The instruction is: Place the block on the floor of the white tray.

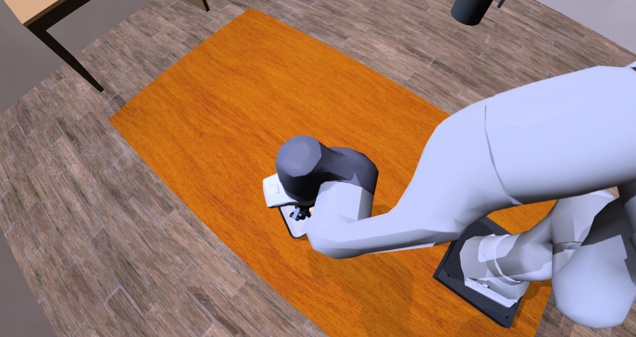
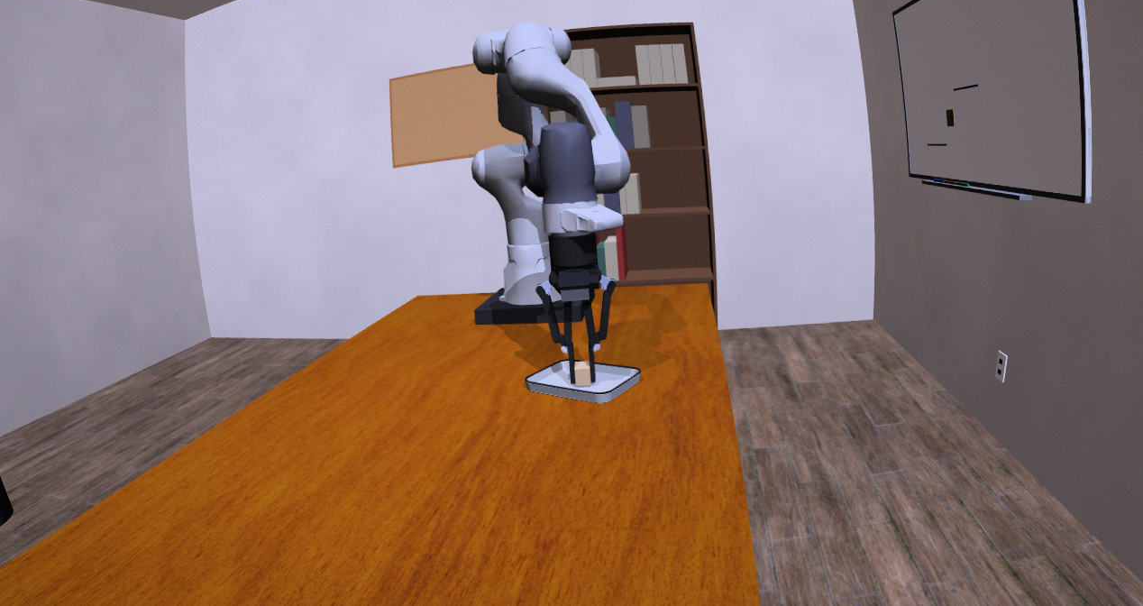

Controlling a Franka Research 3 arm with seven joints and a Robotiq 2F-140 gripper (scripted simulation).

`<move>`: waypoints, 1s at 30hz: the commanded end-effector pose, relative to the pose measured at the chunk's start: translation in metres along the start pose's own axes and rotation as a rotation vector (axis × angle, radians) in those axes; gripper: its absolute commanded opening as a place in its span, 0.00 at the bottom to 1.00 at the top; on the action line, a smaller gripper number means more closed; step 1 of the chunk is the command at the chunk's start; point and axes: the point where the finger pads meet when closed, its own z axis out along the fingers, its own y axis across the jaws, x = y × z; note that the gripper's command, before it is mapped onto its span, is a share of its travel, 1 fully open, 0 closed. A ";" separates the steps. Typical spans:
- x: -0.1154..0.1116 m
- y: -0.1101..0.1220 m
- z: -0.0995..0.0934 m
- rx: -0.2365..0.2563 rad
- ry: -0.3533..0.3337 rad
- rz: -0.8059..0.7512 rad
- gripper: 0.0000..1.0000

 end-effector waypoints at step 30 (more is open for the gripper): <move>0.000 0.000 0.003 -0.001 0.000 0.002 0.35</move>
